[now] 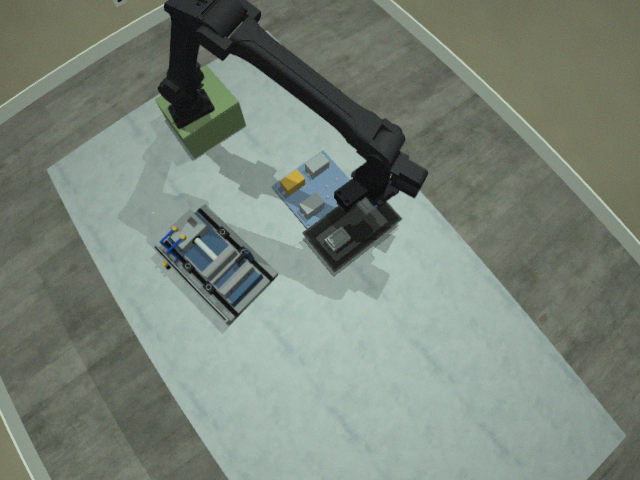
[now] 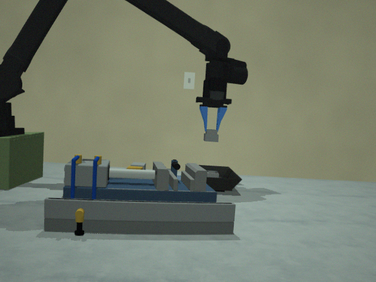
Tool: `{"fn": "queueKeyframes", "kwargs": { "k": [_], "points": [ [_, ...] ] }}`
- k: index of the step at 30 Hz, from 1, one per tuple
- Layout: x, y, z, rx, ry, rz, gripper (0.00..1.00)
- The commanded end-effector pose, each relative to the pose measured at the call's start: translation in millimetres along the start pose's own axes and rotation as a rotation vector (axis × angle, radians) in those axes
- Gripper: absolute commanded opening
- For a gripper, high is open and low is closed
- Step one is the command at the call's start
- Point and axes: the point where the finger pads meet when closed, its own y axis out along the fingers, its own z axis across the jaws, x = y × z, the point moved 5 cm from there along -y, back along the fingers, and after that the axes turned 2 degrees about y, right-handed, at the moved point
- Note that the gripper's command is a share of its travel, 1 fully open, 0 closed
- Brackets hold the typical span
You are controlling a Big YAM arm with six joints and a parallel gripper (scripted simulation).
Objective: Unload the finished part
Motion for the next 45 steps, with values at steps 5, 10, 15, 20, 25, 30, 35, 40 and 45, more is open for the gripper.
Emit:
{"fn": "queueKeyframes", "kwargs": {
  "k": [5, 10, 15, 20, 25, 30, 35, 40, 45],
  "points": [
    [-10.2, -23.6, 13.8, 0.044, 0.003, 0.018, 0.0],
    [-9.4, -11.9, 11.5, 0.032, 0.002, 0.013, 0.0],
    [-7.0, 0.1, 5.7, 0.021, 0.0, 0.008, 0.0],
    [-8.1, 1.3, 8.4, 0.026, -0.001, 0.01, 0.0],
    [-5.7, 12.9, 2.7, 0.01, -0.001, 0.003, 0.0],
    [-5.4, 20.9, 1.9, 0.008, -0.001, 0.002, 0.0],
    [-5.4, 28.5, 2.0, 0.009, -0.001, 0.003, 0.0],
    [-13.2, 11.4, 20.9, 0.065, 0.0, 0.027, 0.0],
    [-8.3, 38.6, 9.1, 0.026, -0.001, 0.01, 0.0]
  ]
}}
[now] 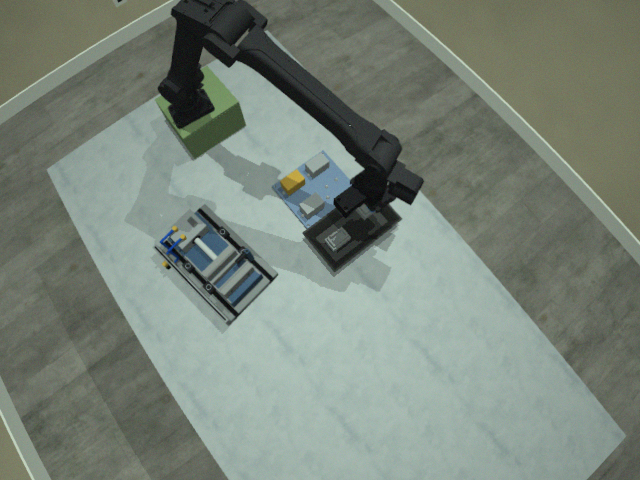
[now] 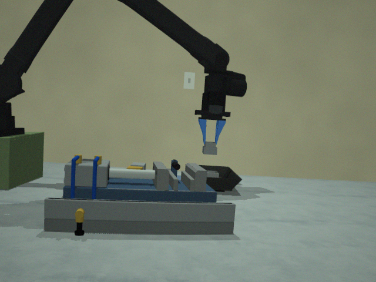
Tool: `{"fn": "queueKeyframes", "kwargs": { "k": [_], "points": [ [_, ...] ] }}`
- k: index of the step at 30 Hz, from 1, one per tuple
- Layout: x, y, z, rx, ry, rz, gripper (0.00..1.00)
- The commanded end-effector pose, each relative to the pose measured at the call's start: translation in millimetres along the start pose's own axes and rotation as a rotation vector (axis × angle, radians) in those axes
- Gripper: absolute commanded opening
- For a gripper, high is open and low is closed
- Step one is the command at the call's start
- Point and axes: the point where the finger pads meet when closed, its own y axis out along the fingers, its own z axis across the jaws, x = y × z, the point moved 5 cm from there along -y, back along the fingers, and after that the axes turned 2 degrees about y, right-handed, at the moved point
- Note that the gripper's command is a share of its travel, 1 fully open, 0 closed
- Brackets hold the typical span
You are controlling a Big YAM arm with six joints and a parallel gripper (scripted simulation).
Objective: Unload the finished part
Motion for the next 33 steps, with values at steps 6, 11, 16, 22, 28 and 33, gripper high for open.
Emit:
{"fn": "queueKeyframes", "kwargs": {
  "k": [6, 11, 16, 22, 28, 33],
  "points": [
    [-7.6, 15.5, 8.3, 0.024, -0.001, 0.009, 0.0],
    [-13.7, 0.5, 23.2, 0.073, 0.0, 0.03, 0.0],
    [-6.0, 35.2, 4.6, 0.014, -0.001, 0.005, 0.0],
    [-8.6, 39.6, 11.0, 0.03, -0.001, 0.012, 0.0],
    [-9.8, 18.9, 14.4, 0.07, 0.0, 0.029, 0.0],
    [-7.5, 52.7, 8.4, 0.023, -0.001, 0.009, 0.0]
  ]
}}
